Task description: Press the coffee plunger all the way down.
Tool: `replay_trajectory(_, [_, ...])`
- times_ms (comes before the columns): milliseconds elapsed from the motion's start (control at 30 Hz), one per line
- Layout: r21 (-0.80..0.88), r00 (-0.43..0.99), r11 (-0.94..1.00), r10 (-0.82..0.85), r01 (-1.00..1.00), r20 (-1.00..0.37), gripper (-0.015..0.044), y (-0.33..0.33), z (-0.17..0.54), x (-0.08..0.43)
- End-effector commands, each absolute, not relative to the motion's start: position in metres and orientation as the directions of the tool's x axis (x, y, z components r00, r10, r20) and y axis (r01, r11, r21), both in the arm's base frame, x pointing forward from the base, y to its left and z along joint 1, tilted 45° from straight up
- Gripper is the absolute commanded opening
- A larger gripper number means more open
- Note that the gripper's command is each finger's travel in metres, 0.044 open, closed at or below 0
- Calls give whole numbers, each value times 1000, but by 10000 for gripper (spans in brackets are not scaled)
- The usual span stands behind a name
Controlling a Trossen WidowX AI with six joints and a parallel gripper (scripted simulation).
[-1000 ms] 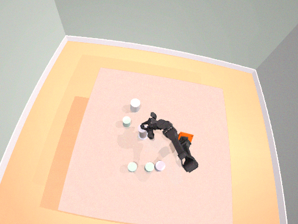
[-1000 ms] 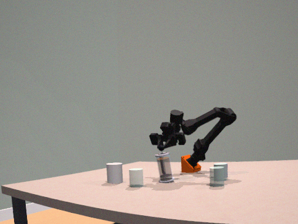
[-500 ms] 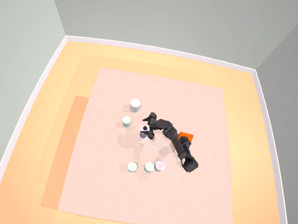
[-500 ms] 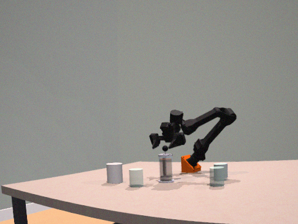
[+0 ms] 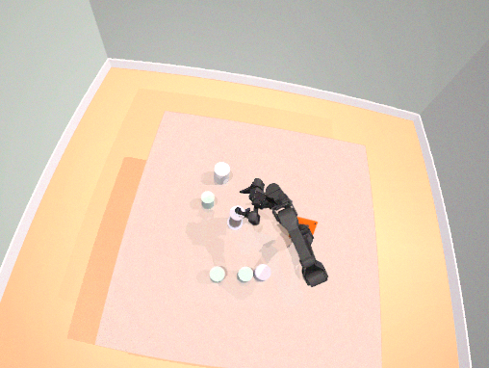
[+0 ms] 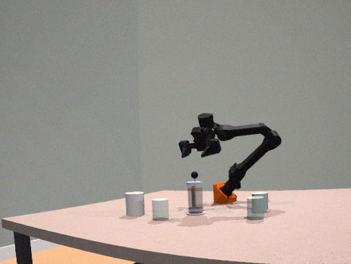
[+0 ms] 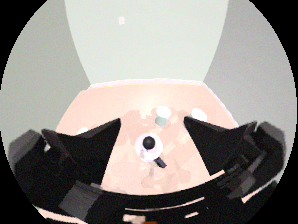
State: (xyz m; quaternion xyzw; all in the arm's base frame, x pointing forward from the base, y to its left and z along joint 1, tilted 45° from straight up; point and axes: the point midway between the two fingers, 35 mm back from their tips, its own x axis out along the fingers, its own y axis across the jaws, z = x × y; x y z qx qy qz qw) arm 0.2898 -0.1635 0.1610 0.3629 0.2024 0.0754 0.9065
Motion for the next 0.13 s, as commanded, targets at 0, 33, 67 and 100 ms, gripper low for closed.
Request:
replay_trajectory(0, [692,905,722,294,0,-307,440,-164,168,286])
replay_trajectory(33, [692,905,722,294,0,-307,440,-164,168,286])
replay_trajectory(67, [692,905,722,294,0,-307,440,-164,168,286])
replay_trajectory(100, [692,905,722,294,0,-307,440,-164,168,286])
